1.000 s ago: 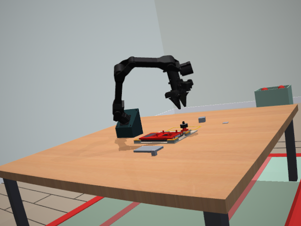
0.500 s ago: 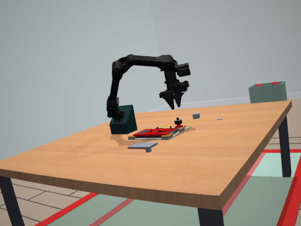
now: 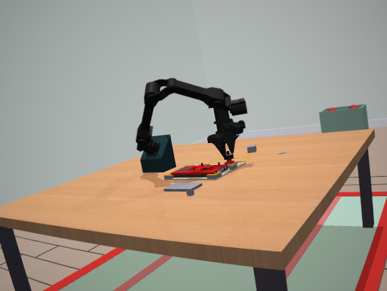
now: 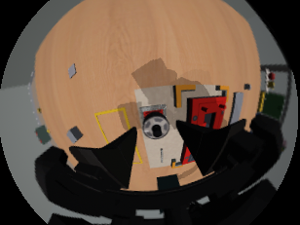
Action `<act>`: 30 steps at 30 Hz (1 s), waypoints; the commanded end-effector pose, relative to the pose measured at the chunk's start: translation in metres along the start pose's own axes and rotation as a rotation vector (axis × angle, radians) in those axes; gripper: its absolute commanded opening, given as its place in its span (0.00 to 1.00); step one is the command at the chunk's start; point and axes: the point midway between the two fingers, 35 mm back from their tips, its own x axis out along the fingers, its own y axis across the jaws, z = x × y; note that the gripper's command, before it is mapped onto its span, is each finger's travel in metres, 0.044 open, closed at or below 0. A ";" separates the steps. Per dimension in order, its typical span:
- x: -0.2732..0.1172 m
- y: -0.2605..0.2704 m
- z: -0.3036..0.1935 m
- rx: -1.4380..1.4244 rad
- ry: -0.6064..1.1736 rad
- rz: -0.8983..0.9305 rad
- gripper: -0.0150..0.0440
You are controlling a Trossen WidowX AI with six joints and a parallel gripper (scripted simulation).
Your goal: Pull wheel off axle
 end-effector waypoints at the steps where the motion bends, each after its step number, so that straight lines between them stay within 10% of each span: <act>1: 0.009 0.001 -0.002 -0.009 -0.001 -0.007 0.76; 21: 0.004 0.001 -0.001 -0.004 0.002 -0.001 0.25; 30: 0.001 0.001 -0.001 -0.005 0.002 -0.001 0.25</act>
